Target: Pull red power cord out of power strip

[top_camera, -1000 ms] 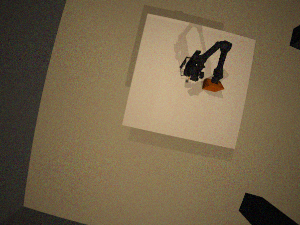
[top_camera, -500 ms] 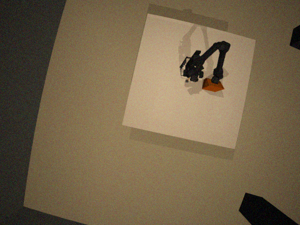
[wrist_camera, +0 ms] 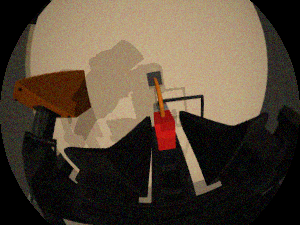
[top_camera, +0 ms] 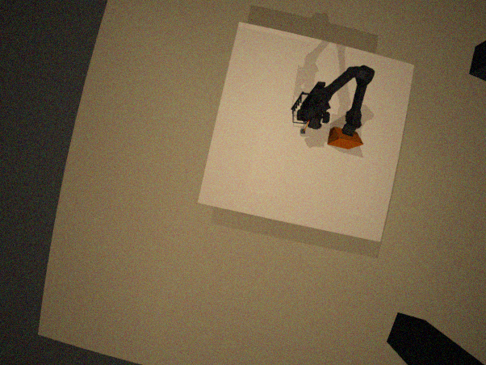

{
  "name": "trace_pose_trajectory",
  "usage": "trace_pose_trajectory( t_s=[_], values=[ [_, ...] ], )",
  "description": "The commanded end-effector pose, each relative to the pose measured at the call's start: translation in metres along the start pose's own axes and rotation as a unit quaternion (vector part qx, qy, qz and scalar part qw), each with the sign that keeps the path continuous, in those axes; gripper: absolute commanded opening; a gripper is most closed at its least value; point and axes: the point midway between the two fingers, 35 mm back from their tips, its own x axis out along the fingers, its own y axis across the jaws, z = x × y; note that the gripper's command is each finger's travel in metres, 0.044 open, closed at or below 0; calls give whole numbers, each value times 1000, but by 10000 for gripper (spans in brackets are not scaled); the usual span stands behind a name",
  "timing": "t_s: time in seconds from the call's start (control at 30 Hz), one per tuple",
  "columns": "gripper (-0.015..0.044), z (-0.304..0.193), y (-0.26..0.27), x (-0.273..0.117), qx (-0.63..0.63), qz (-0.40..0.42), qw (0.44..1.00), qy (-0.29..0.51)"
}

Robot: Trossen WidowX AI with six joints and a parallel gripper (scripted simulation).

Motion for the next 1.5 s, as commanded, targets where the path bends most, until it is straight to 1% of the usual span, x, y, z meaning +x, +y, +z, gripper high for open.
trace_pose_trajectory(
  t_s=[0.0,0.23,0.73,0.87,1.13,1.47],
  values=[
    [160,-8,0,0,-3,-1,1000,2],
    [160,-19,1,0,-3,-1,1000,3],
    [160,-19,1,12,-3,-1,1000,3],
    [55,-19,2,9,-1,1,1000,1],
    [2,-19,2,9,-1,1,1000,1],
    [0,-7,0,9,-1,1,1000,0]
  ],
)
